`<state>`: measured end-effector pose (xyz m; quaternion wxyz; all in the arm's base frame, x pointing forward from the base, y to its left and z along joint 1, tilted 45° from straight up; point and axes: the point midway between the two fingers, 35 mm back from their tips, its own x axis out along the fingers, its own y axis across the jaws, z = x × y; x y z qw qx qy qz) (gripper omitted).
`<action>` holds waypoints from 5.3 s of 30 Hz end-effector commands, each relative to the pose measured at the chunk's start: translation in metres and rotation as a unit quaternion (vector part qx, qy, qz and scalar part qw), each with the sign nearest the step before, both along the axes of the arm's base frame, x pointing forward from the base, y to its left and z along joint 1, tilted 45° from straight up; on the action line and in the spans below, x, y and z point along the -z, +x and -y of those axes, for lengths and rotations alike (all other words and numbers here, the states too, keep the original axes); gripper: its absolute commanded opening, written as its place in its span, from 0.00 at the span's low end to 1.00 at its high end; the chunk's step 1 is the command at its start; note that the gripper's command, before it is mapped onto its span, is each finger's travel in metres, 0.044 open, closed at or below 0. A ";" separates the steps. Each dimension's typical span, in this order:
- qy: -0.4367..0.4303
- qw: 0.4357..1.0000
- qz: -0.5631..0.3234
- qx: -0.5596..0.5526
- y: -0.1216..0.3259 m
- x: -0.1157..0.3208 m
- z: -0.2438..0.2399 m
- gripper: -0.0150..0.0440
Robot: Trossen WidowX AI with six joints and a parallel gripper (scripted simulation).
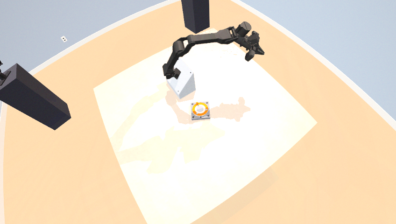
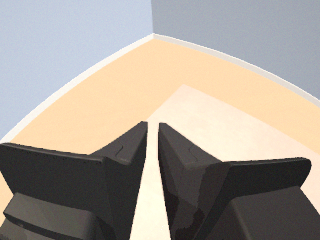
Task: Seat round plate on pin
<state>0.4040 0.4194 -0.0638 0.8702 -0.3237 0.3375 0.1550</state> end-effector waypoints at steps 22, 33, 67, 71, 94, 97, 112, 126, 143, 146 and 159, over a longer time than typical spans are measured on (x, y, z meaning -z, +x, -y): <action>-0.171 0.844 -0.202 0.466 -0.122 -0.039 0.403 0.25; -0.191 0.808 -0.221 0.512 -0.157 -0.046 0.435 0.25; -0.193 0.807 -0.220 0.512 -0.170 -0.027 0.482 0.25; -0.193 0.807 -0.220 0.512 -0.171 -0.030 0.486 0.25; -0.194 0.807 -0.220 0.513 -0.163 -0.052 0.509 0.25; -0.194 0.807 -0.219 0.513 -0.160 -0.055 0.512 0.25; -0.194 0.807 -0.219 0.513 -0.145 -0.066 0.522 0.25; -0.194 0.807 -0.218 0.513 -0.129 -0.071 0.526 0.25; -0.194 0.807 -0.218 0.513 -0.109 -0.072 0.526 0.25; -0.194 0.807 -0.218 0.513 -0.105 -0.071 0.525 0.25; -0.193 0.807 -0.217 0.513 -0.093 -0.069 0.522 0.25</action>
